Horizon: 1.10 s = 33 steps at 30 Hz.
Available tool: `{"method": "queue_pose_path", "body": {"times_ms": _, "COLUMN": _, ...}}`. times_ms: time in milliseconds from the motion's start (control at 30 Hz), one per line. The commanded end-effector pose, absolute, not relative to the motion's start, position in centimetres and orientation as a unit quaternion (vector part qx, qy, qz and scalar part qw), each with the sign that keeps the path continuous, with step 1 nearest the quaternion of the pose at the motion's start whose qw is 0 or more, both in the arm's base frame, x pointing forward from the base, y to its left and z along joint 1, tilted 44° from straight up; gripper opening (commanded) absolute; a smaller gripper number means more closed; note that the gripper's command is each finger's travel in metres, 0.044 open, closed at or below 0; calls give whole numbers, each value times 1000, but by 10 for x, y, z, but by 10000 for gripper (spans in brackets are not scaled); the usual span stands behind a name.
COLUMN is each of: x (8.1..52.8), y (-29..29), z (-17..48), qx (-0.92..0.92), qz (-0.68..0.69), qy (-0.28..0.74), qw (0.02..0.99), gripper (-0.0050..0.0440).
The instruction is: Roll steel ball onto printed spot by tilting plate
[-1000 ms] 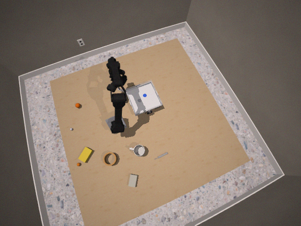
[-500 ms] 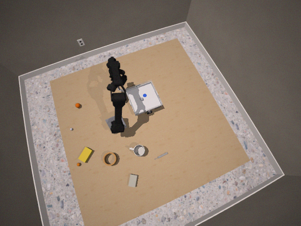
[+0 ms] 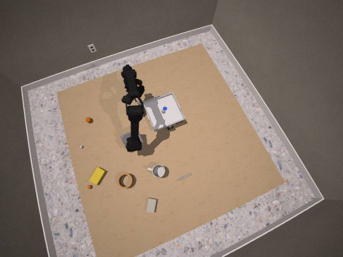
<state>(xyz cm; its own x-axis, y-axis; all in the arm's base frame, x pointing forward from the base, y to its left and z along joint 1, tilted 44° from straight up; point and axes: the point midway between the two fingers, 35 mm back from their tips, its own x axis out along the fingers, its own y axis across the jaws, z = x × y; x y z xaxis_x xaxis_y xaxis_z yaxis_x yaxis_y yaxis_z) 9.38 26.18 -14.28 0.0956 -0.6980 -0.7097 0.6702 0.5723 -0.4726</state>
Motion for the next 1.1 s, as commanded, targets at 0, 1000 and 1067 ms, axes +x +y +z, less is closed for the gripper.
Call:
{"method": "queue_pose_path", "body": {"times_ms": 0, "x": 94, "y": 261, "z": -143, "qx": -16, "qz": -461, "qy": 488, "qw": 741, "gripper": 150}}
{"method": "queue_pose_path", "body": {"times_ms": 1000, "x": 95, "y": 264, "z": -138, "qx": -14, "qz": -461, "qy": 491, "qw": 739, "gripper": 150}}
{"method": "queue_pose_path", "body": {"times_ms": 1067, "x": 95, "y": 264, "z": -138, "qx": -14, "qz": -461, "qy": 491, "qw": 739, "gripper": 150}}
